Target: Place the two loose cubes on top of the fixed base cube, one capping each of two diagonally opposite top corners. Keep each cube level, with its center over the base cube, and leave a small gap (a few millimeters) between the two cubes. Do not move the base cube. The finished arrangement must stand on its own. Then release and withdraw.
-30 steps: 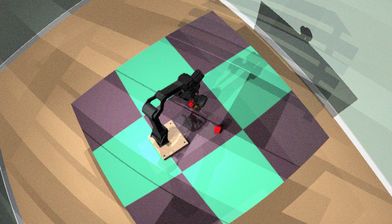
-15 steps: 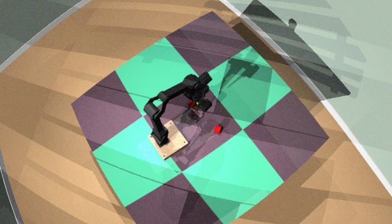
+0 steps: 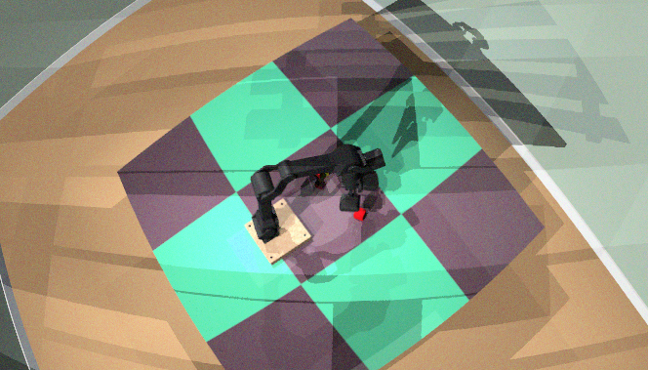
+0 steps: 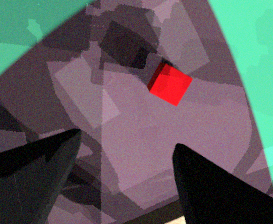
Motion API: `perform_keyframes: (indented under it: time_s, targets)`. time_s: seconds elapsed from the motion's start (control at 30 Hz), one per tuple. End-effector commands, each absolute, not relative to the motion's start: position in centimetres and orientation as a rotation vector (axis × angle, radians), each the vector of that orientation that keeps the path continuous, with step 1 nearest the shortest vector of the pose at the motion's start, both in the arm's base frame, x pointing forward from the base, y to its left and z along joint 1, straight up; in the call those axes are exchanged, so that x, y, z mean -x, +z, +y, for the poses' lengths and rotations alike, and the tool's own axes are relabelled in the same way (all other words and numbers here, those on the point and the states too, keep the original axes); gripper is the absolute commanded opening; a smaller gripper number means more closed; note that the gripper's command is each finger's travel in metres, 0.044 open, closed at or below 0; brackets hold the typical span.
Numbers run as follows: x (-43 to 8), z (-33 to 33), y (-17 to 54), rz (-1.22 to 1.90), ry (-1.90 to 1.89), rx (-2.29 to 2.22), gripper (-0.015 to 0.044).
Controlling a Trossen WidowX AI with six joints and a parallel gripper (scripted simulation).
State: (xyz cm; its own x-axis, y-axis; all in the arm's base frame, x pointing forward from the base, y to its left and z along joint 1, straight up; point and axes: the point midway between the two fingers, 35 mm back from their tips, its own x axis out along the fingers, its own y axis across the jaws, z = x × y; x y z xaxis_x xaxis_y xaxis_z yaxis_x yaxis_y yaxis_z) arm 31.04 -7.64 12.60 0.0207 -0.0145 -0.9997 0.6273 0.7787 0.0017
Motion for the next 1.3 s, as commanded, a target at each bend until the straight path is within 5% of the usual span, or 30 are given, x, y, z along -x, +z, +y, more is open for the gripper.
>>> perform_keyframes:
  time_s: [0.0,1.27]
  targets:
    - [-30.8,-10.9,13.2,1.429,-0.702,-0.702,0.0265]
    - [-30.8,-12.3,4.1,1.405,-0.770,-0.769,0.0265]
